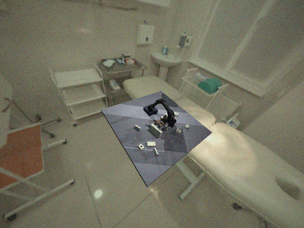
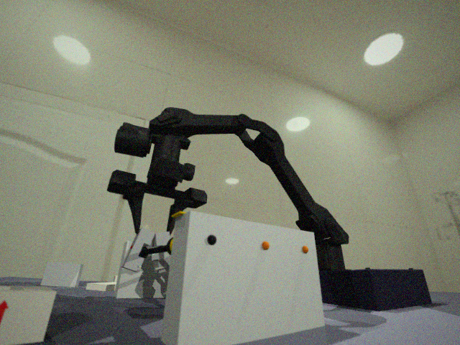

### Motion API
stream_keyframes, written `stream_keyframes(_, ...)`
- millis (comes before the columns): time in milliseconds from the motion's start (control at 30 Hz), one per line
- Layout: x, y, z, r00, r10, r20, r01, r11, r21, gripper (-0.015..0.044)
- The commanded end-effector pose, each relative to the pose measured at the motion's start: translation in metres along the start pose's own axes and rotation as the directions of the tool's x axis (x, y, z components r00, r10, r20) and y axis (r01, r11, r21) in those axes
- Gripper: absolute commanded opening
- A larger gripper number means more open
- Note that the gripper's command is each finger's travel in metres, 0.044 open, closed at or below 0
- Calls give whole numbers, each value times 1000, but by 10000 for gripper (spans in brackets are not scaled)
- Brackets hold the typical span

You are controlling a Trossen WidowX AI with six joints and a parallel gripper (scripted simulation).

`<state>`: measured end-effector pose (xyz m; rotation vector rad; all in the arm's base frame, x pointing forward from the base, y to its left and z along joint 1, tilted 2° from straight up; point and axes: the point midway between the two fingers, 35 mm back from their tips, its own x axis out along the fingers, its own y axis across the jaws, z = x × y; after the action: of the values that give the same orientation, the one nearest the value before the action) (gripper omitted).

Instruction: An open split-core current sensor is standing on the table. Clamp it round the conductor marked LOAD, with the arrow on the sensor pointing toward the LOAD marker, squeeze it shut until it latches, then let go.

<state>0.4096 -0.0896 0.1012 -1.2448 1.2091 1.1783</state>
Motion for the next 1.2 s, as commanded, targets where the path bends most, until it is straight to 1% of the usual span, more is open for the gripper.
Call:
stream_keyframes(0,-1,0,0,1000,-2,0,2,1000,0,0)
stream_keyframes(1133,-1,0,0,1000,-2,0,2,1000,0,0)
stream_keyframes(1167,-1,0,0,1000,-2,0,2,1000,0,26)
